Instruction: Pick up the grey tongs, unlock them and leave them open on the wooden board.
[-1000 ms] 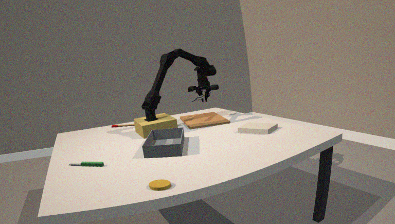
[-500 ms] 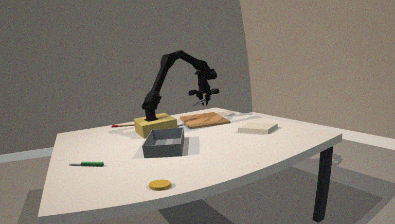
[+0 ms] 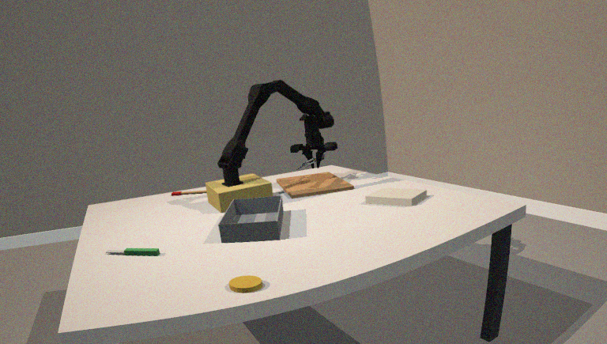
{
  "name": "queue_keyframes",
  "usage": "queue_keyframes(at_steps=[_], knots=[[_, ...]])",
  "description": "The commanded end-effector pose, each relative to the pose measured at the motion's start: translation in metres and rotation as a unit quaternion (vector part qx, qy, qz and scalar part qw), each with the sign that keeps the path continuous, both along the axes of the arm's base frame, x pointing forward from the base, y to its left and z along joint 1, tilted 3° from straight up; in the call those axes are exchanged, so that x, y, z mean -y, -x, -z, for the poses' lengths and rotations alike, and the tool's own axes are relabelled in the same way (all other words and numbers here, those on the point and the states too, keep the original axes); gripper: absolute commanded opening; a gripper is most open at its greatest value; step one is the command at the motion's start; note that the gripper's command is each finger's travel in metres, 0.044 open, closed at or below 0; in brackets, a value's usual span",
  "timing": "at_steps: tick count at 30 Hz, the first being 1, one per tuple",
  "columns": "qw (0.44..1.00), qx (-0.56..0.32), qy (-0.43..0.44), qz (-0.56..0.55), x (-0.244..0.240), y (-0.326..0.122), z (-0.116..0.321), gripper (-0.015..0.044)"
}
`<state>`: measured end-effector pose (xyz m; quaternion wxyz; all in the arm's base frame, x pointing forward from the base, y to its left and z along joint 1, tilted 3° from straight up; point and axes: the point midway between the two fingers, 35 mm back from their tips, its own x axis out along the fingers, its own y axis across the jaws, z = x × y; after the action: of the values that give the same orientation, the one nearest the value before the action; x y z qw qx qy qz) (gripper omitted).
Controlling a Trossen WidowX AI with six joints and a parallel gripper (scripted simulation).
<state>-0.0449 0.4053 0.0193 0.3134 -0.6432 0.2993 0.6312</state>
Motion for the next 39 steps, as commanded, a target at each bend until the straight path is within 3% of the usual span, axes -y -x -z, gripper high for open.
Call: queue_keyframes(at_steps=[1,13,35,39], knots=[[1.000,0.003,0.003,-0.003,0.002,-0.001,0.008,-0.0150],[1.000,0.003,0.004,-0.002,0.003,-0.002,0.021,-0.0150],[1.000,0.000,0.002,0.000,0.002,-0.001,0.018,0.0428],[1.000,0.000,0.002,0.000,0.003,0.001,0.017,0.0440]])
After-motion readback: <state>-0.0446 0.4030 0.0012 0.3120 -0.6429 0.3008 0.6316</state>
